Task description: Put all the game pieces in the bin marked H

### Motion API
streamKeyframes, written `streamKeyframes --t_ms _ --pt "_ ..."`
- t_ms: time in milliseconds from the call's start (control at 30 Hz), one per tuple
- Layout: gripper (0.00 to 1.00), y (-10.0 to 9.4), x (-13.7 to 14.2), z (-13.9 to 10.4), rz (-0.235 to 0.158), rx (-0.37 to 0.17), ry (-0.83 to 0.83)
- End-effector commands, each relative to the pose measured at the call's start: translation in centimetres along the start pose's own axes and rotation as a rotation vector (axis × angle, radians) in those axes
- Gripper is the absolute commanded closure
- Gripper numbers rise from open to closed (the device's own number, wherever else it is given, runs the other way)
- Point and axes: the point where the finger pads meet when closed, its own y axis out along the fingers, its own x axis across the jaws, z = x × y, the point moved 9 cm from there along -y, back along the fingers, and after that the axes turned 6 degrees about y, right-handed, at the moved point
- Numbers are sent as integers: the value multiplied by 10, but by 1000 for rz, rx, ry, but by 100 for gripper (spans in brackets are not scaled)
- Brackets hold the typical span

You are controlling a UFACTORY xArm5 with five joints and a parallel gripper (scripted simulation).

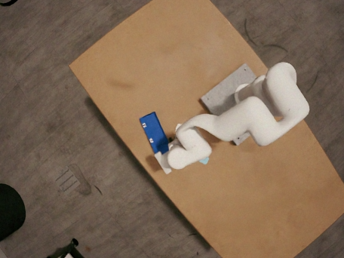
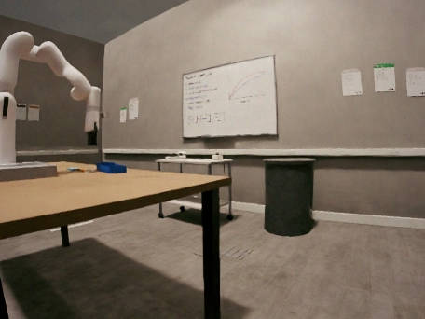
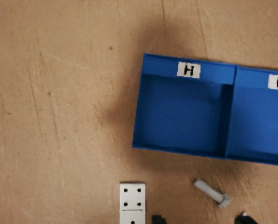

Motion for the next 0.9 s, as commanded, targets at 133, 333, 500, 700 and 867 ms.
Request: streamKeyframes --t_ms 133,333,500,700,867 --pt "58 51 -27 -23 3 13 -2" --pt "58 68 -40 -35 3 13 -2" --pt "58 68 -40 -34 3 13 -2" --pt "58 68 -39 -33 3 13 -2" --pt "58 68 -37 -32 3 13 -2"
